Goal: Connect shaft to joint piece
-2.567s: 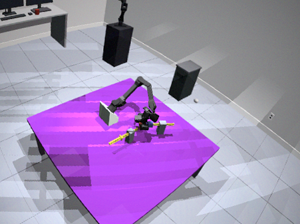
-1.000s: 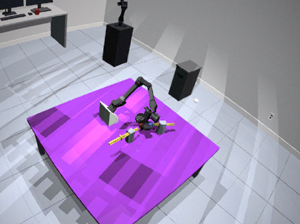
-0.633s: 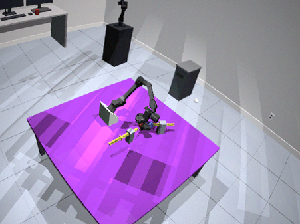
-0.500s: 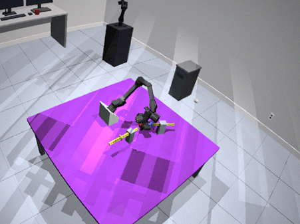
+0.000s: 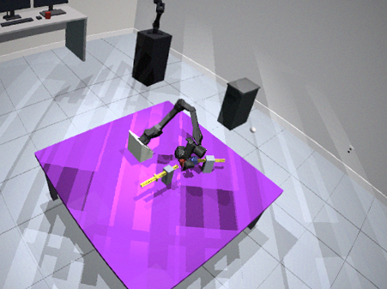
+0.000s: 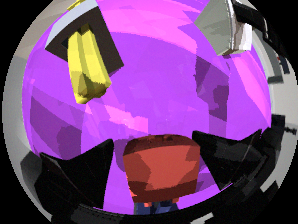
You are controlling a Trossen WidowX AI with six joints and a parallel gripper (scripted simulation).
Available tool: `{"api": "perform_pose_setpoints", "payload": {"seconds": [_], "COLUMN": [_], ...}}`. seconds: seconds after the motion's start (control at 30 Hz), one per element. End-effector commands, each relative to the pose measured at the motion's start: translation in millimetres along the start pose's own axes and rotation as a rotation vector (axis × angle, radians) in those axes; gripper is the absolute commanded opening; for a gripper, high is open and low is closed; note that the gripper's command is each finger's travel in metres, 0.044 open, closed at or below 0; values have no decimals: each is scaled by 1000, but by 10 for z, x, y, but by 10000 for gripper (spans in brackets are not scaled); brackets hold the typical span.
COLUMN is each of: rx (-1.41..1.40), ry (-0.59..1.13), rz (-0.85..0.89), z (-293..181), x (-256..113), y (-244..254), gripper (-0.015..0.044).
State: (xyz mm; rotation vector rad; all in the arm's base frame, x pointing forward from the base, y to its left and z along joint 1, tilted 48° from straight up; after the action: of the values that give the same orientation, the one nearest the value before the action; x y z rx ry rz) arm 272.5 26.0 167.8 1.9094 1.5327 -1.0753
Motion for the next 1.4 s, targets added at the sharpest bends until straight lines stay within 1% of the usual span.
{"api": "perform_pose_setpoints", "payload": {"seconds": [0.0, 0.17, 0.4, 0.73, 1.37], "rx": [1, 2, 5, 2, -629], "ry": [-3, 15, 195, 191, 150], "rz": [2, 2, 35, 35, 122], "z": [3, 26, 239, 240, 348], "x": [-1, -25, -255, -250, -741], "y": [2, 0, -32, -18, 21], "gripper": [440, 440, 440, 440, 440]}}
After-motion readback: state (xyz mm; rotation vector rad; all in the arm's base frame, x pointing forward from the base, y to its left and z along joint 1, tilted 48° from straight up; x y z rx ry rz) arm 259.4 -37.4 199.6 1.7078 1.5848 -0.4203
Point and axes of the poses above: the point midway between the two fingers, 35 mm back from their tips, its own x axis out along the fingers, its own y axis across the jaws, z = x × y, the point moved 10 cm from there along -x, back along the fingers, and after that the axes turned 12 degrees about -x, right-handed, at the moved point
